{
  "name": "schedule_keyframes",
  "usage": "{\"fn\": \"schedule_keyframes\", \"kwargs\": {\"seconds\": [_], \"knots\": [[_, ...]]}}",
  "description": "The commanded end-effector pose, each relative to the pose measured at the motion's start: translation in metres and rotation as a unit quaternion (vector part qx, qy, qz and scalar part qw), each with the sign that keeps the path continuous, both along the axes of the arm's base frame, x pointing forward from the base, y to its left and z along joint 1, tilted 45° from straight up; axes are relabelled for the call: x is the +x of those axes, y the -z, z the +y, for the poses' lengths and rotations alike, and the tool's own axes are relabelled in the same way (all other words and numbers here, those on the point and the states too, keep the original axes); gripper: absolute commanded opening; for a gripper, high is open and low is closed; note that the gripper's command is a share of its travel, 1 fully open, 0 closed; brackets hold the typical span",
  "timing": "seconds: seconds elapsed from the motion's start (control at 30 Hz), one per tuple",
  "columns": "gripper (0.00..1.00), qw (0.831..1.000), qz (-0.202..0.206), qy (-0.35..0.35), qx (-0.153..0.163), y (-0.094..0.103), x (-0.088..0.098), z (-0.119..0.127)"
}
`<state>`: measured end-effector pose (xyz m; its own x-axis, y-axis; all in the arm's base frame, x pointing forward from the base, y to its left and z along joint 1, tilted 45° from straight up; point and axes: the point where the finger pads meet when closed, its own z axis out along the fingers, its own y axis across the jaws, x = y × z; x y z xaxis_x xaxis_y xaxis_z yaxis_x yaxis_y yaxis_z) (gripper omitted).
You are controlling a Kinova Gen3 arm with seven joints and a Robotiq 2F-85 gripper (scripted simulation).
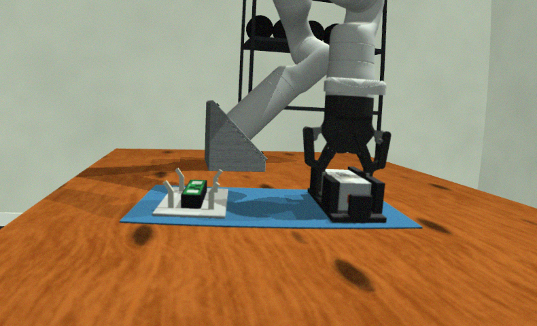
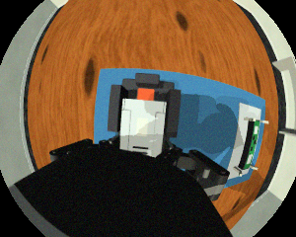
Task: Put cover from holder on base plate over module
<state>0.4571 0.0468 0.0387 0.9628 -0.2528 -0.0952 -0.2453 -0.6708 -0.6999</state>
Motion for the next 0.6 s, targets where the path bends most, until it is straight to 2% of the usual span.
{"fn": "schedule_keyframes", "kwargs": {"seconds": [0.0, 0.53, 0.57], "knots": [[0.7, 1.0, 0.0, 0.001, 0.0, -0.0004, 0.0004, -0.0007], [0.7, 1.0, 0.0, 0.001, 0.0, -0.0004, 0.0004, -0.0007], [0.0, 1.0, 0.0, 0.001, 0.0, -0.0004, 0.0004, -0.0007]]}}
